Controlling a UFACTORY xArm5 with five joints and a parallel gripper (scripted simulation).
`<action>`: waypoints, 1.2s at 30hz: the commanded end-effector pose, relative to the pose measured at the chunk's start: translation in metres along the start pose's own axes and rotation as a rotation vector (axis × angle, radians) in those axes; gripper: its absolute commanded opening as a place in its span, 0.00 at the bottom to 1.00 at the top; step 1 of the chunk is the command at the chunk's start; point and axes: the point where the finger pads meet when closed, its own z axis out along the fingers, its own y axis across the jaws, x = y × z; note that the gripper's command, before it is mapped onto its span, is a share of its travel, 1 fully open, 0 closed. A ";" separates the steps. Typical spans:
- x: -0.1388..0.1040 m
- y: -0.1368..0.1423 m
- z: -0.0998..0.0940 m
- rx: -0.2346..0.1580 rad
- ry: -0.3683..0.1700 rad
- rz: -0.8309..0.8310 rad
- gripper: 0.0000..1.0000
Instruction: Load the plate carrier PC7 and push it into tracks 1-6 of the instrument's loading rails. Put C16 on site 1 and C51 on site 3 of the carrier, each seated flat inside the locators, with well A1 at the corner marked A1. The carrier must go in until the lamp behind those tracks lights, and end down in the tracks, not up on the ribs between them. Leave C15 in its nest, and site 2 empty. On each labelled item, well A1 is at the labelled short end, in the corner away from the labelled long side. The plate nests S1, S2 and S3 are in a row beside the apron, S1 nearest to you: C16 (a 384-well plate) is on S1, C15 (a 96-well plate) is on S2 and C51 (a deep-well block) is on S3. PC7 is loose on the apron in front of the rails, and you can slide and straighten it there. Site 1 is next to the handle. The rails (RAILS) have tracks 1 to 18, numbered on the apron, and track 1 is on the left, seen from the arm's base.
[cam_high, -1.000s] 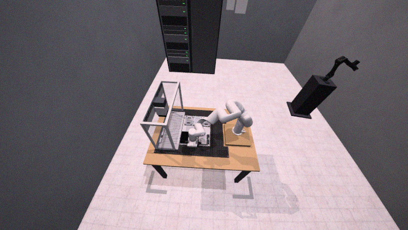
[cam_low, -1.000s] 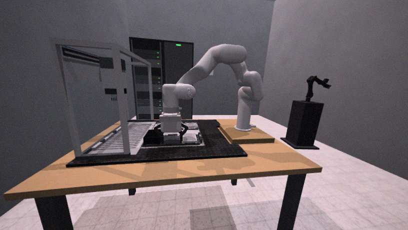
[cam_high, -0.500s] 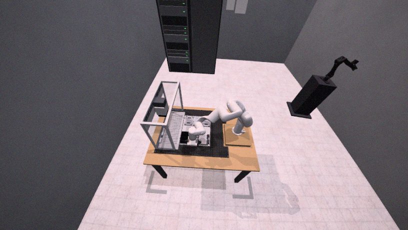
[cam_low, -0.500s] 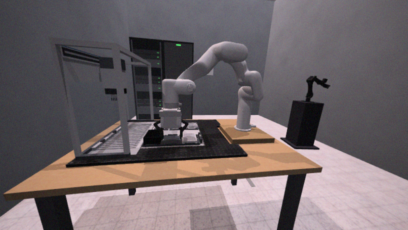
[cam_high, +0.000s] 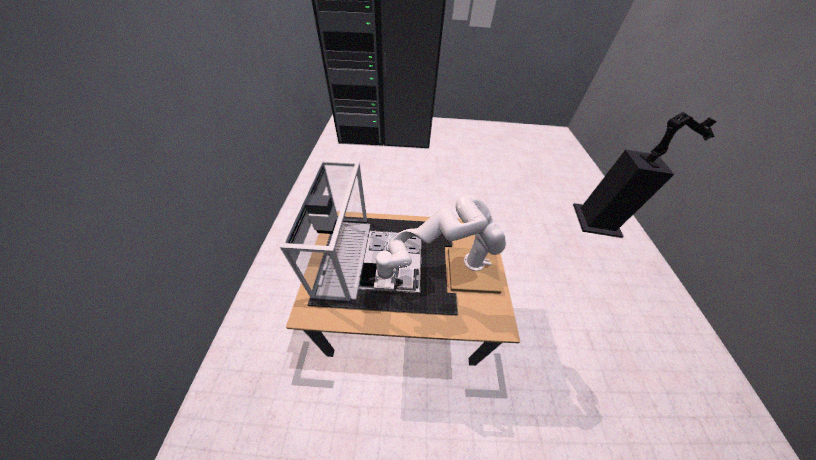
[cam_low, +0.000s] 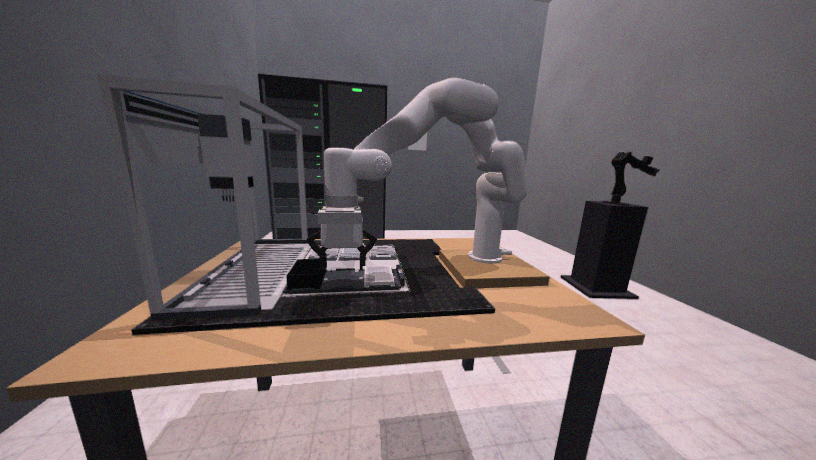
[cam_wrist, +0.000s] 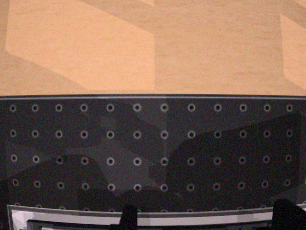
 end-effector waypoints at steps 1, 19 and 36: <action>0.001 0.001 -0.008 -0.005 0.001 0.000 1.00; 0.001 0.001 -0.035 -0.005 0.001 0.000 1.00; -0.011 -0.021 -0.038 -0.005 0.001 0.167 0.81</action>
